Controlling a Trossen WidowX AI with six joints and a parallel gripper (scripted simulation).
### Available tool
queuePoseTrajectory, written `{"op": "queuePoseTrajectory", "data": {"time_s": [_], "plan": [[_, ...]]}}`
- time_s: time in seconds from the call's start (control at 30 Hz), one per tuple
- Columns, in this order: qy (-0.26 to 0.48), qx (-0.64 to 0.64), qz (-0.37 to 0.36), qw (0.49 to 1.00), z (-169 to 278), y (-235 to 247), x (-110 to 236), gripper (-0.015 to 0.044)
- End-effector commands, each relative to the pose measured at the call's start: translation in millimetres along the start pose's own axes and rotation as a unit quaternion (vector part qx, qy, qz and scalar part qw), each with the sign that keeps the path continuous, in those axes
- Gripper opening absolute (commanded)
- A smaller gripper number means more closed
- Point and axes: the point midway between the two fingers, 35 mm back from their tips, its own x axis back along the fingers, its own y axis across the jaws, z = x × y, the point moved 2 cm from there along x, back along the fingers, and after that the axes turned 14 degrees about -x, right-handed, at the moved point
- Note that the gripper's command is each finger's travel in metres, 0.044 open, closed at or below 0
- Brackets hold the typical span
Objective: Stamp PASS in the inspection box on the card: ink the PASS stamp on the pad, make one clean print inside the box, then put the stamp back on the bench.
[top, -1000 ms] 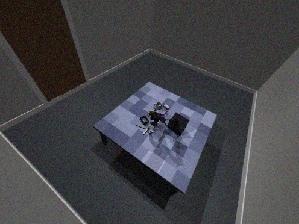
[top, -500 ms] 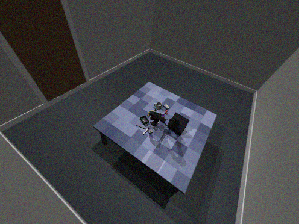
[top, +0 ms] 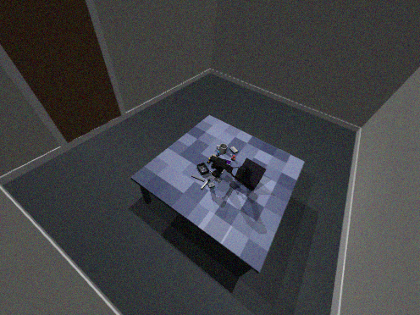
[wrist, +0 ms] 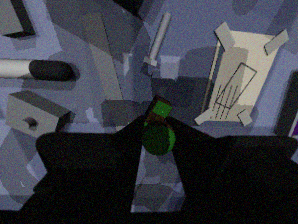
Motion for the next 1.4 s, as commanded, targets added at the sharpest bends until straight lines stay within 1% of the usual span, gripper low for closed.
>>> {"op": "queuePoseTrajectory", "data": {"time_s": [0.0, 1.37], "plan": [[-0.001, 0.002, -0.001, 1.0, -0.8, 0.2, 2.6, 0.0], [-0.002, 0.002, 0.0, 1.0, -2.8, -1.5, 21.8, 0.0]]}}
